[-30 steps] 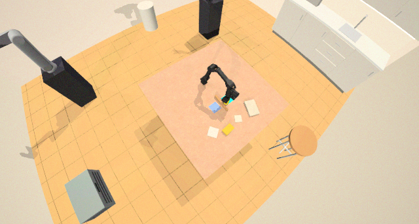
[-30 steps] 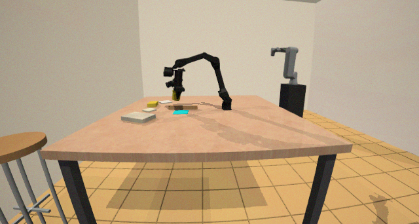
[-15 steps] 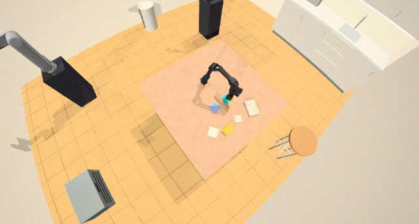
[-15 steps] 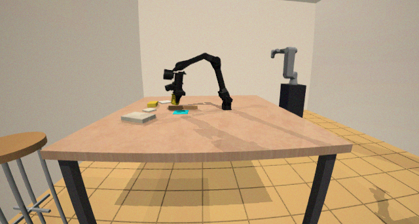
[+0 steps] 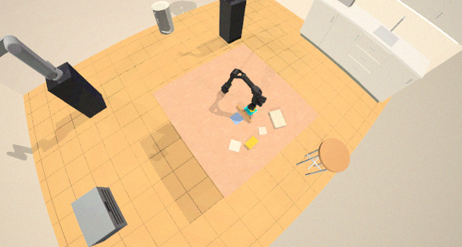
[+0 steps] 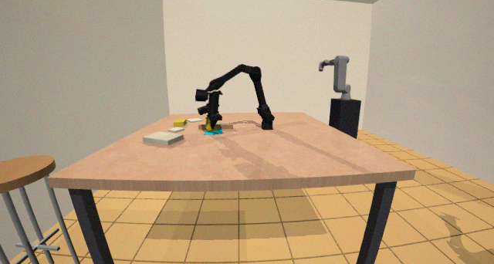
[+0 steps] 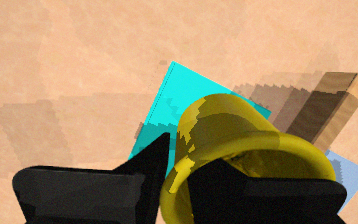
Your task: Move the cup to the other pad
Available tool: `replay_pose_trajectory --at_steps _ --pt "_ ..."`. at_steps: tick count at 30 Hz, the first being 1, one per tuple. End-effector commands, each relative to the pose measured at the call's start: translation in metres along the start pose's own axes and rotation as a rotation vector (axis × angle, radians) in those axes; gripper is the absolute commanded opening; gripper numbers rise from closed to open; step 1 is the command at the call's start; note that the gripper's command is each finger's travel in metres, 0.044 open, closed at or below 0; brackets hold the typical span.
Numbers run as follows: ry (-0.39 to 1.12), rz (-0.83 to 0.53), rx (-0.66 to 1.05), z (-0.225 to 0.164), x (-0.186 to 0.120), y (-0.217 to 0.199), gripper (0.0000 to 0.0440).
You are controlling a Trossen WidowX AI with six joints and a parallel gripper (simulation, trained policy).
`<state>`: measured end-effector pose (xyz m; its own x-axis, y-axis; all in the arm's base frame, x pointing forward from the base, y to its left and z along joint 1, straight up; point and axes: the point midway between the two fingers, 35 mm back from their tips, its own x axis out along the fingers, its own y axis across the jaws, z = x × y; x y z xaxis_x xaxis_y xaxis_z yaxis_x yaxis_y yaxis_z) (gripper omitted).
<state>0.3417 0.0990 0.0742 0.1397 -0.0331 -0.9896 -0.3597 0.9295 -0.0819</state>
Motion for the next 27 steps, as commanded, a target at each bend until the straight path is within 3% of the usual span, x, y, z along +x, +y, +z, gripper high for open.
replay_pose_trajectory --at_steps 1,10,15,27 --pt "-0.004 -0.010 0.011 -0.003 0.005 -0.001 0.0016" --pt "-0.028 -0.007 0.031 -0.005 0.011 -0.003 0.0071" --pt "-0.077 0.006 0.049 0.002 0.003 -0.005 0.0151" --pt "-0.142 0.038 0.056 -0.001 -0.021 -0.006 0.0168"
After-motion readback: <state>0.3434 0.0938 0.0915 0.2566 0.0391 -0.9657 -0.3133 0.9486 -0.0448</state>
